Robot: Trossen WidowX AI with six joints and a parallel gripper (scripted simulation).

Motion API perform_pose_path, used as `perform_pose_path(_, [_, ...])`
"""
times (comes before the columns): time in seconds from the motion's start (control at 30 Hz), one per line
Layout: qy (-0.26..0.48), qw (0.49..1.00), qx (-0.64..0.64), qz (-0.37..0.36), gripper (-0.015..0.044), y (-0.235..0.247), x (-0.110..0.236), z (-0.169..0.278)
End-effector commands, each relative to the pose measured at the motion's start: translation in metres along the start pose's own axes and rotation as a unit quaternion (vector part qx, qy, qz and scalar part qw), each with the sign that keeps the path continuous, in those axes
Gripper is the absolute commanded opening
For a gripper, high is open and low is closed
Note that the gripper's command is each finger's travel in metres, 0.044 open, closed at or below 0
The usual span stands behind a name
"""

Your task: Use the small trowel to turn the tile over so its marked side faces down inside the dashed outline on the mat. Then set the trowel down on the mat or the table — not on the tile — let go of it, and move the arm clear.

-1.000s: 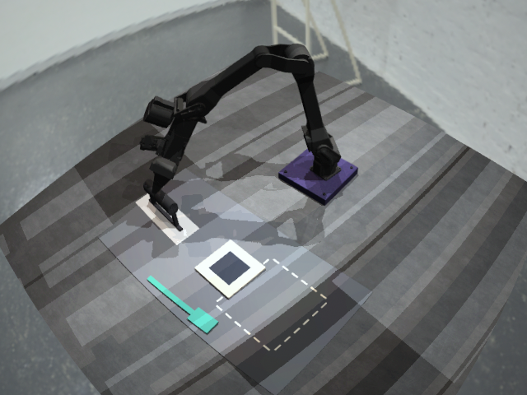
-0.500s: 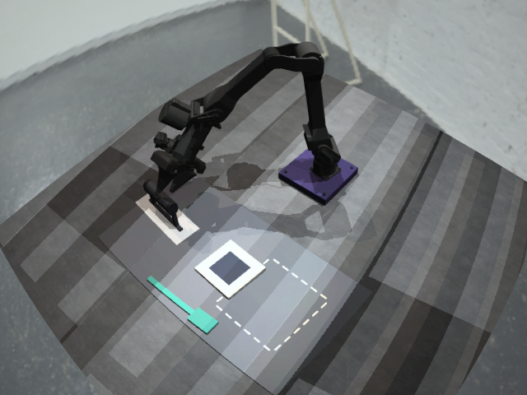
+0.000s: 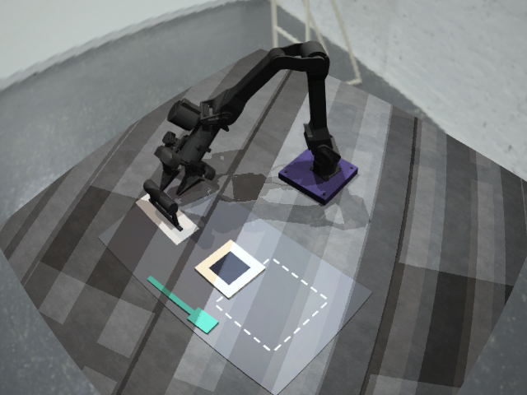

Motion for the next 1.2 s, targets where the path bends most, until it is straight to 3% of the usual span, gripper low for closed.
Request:
perform_pose_path(0.0, [0.001,1.0,-0.004,-0.003,0.03,0.001,-0.004,0.0])
perform_pose_path(1.17, [0.001,1.0,-0.004,-0.004,0.03,0.003,-0.058,0.0])
Point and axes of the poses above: the point midway between the two fingers, 35 mm back from their tips, its own x axis back along the fingers, its own y axis across the jaws, z = x × y, the point moved 1 cm from there along x, back along the fingers, and after that the axes turned 8 degrees about x, right-handed, at the moved point
